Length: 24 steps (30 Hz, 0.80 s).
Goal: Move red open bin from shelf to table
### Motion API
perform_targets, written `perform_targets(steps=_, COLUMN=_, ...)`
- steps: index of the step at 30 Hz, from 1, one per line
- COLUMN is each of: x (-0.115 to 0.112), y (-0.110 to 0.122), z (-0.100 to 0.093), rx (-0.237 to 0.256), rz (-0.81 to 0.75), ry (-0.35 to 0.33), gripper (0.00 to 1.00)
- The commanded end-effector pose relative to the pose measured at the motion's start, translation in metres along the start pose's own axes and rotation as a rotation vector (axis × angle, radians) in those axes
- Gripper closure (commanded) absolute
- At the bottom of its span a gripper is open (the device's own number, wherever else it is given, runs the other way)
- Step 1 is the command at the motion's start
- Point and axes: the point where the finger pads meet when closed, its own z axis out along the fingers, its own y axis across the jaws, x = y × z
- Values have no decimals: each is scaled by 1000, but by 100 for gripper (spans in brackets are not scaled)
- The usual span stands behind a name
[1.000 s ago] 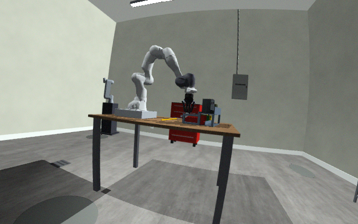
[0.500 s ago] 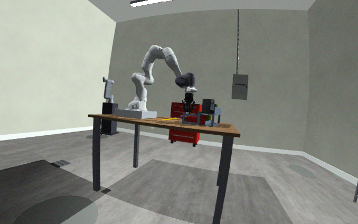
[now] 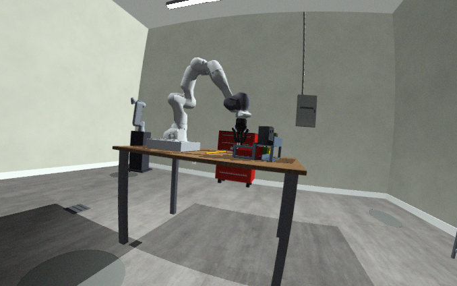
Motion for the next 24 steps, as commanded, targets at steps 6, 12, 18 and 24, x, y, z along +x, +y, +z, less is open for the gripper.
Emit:
perform_targets(steps=6, x=1, y=-2, z=-6, rx=6, rz=-2, ry=0, gripper=100)
perform_targets(steps=12, x=1, y=-2, z=-6, rx=6, rz=-2, ry=0, gripper=100)
perform_targets(steps=18, x=1, y=-2, z=-16, rx=6, rz=-2, ry=0, gripper=100)
perform_targets(steps=24, x=1, y=-2, z=-16, rx=6, rz=-2, ry=0, gripper=100)
